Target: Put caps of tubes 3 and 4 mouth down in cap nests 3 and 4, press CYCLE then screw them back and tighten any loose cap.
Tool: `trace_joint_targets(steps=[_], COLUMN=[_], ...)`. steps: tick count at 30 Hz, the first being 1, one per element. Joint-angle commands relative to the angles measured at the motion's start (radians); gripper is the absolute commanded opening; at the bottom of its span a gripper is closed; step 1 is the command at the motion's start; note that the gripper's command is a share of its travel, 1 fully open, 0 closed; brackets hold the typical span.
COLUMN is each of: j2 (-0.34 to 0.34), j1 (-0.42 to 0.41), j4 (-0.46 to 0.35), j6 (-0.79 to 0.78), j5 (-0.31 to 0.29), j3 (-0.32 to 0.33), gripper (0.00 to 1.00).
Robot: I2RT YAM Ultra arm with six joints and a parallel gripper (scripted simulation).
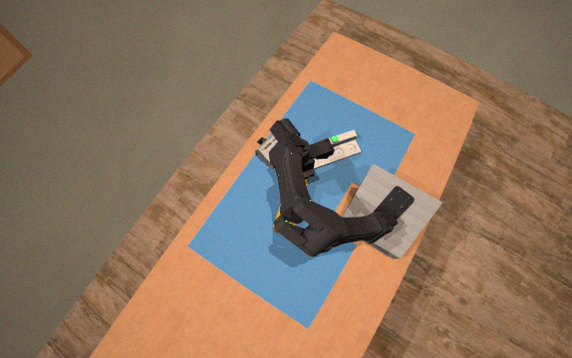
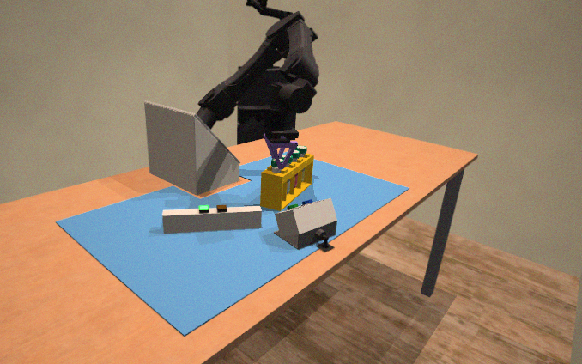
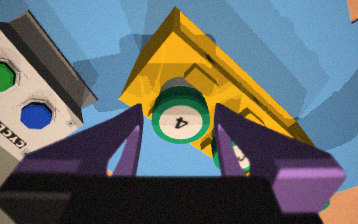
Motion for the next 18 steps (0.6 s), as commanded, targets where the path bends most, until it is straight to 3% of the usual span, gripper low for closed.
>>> trace_joint_targets(steps=[1, 3, 18], j2=[-0.005, -0.005, -0.006], j1=[-0.009, -0.009, -0.015], j4=[-0.001, -0.001, -0.013], j6=[-0.036, -0.036, -0.643], j5=[0.001, 0.001, 0.003], j3=[0.003, 0.003, 0.009], gripper=[0.49, 0.49, 0.49])
